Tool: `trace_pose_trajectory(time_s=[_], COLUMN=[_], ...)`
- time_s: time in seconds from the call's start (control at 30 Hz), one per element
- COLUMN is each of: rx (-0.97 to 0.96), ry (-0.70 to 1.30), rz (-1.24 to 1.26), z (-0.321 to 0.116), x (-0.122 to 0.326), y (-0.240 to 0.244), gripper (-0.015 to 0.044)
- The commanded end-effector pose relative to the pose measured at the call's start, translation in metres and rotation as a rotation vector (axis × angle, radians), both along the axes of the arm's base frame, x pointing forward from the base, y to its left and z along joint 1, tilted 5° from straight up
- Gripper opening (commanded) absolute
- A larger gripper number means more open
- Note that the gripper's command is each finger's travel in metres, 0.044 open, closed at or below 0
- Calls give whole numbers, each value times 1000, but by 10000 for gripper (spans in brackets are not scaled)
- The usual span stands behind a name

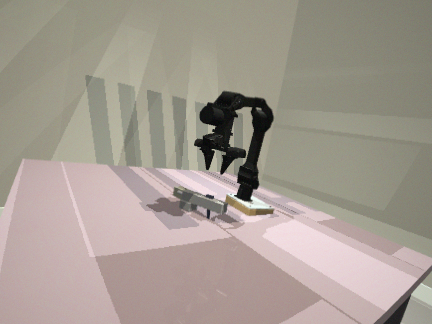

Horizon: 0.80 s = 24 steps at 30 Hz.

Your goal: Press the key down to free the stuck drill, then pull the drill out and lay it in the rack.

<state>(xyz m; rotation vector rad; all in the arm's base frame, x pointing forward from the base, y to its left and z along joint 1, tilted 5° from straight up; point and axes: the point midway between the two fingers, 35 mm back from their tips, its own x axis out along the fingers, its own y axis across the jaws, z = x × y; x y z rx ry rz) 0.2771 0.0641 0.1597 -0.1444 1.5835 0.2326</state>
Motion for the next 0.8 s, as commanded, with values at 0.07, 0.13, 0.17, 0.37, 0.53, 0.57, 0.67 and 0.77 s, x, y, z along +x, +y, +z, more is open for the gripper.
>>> trace_pose_trajectory(time_s=[0.07, 0.13, 0.17, 0.37, 0.53, 0.57, 0.67, 0.77], rx=[2, 4, 5, 13, 22, 23, 29, 35], ry=[-6, -14, -17, -35, -45, -46, -51, -56], rz=[110, 259, 334, 781, 1098, 1139, 1269, 1404], z=[-8, -18, -23, -56, -79, -82, -92, -101], x=[6, 13, 16, 29, 32, 32, 31, 30], y=[-9, -22, -29, -72, -105, -109, -122, -134], gripper=[440, 440, 440, 440, 440, 440, 440, 440])
